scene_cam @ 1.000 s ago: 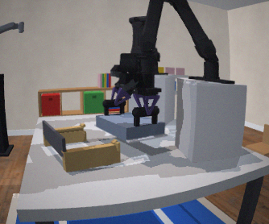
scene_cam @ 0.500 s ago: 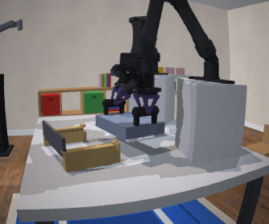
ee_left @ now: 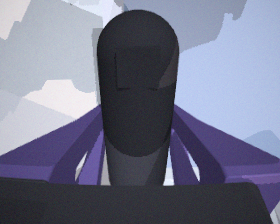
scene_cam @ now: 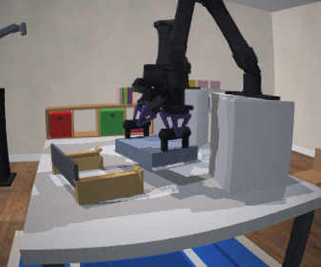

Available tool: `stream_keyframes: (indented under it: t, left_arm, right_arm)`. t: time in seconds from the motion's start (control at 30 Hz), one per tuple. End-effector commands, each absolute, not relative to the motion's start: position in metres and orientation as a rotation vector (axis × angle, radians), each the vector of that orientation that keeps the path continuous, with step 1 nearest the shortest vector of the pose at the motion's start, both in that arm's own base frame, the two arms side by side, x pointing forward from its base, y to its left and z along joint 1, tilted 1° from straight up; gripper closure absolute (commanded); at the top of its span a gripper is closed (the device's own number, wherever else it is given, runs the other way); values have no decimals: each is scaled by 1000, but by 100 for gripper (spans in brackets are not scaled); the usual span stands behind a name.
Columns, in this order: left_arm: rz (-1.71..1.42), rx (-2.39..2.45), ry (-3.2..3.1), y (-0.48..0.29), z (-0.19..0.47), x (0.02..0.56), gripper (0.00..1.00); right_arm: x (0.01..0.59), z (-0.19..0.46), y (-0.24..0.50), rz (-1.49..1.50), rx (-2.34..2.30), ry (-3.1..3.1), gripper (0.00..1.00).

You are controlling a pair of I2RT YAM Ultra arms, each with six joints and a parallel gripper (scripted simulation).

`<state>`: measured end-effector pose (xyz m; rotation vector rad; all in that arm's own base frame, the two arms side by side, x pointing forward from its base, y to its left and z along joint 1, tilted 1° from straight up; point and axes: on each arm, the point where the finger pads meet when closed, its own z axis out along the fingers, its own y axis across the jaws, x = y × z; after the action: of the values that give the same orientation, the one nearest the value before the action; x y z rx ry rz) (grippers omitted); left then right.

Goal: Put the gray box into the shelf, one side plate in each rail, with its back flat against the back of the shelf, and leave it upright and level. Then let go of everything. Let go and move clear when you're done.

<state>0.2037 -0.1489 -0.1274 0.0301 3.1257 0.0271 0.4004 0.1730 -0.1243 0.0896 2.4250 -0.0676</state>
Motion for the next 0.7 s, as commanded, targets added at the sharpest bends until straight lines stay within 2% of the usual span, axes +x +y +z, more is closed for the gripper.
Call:
stream_keyframes:
  t: [0.0, 0.47, 0.67]
  left_arm:
    - [-84, -13, 3006, -170, -109, 243, 85]
    - [-15, -12, 3053, -161, -127, 234, 85]
    - [-70, -15, 3003, -170, -110, 246, 85]
  right_arm:
    - [435, -86, 177, -46, 135, 2297, 85]
    - [428, -103, 175, -65, 123, 2323, 85]
    - [436, -89, 180, -41, 133, 2294, 85]
